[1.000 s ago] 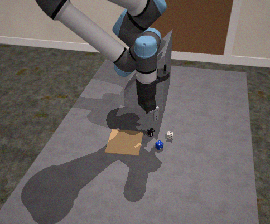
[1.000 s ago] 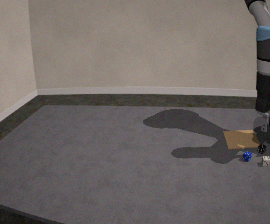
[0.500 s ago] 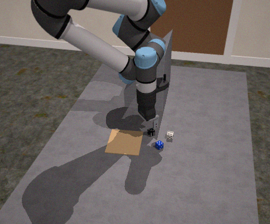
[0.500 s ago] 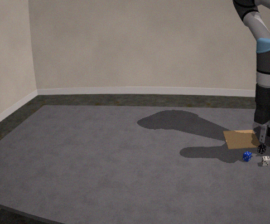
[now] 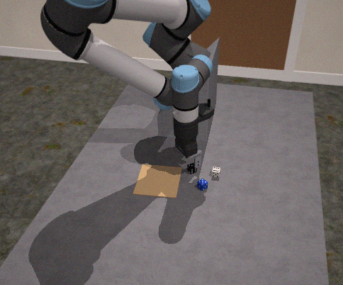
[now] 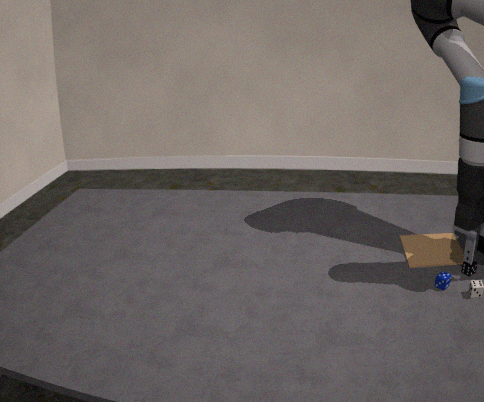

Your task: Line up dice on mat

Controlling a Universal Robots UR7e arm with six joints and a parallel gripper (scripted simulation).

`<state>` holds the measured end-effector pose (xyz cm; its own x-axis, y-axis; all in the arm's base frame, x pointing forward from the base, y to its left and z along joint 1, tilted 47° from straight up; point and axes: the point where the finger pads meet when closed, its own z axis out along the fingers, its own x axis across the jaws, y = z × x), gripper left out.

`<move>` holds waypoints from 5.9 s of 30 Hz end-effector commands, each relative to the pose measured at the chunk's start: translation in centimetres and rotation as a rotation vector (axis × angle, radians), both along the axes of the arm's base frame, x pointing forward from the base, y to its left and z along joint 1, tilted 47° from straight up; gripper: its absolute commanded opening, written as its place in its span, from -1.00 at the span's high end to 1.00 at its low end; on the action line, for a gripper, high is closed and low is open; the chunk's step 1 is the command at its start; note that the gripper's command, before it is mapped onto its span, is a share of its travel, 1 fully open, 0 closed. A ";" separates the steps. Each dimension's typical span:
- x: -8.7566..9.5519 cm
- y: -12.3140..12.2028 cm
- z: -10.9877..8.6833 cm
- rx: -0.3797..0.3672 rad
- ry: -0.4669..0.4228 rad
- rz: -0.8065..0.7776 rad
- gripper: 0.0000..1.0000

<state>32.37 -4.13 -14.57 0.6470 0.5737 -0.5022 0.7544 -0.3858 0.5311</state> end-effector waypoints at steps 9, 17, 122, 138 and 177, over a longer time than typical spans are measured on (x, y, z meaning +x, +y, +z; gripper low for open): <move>0.1 0.0 0.0 0.001 -0.002 0.002 -1.00; 0.1 0.0 0.0 0.001 -0.002 0.002 -1.00; 0.7 5.4 -5.6 0.000 0.002 0.004 -1.00; -0.5 5.6 -6.0 0.001 -0.002 0.002 -1.00; -0.6 5.9 -5.7 0.001 -0.001 0.004 -1.00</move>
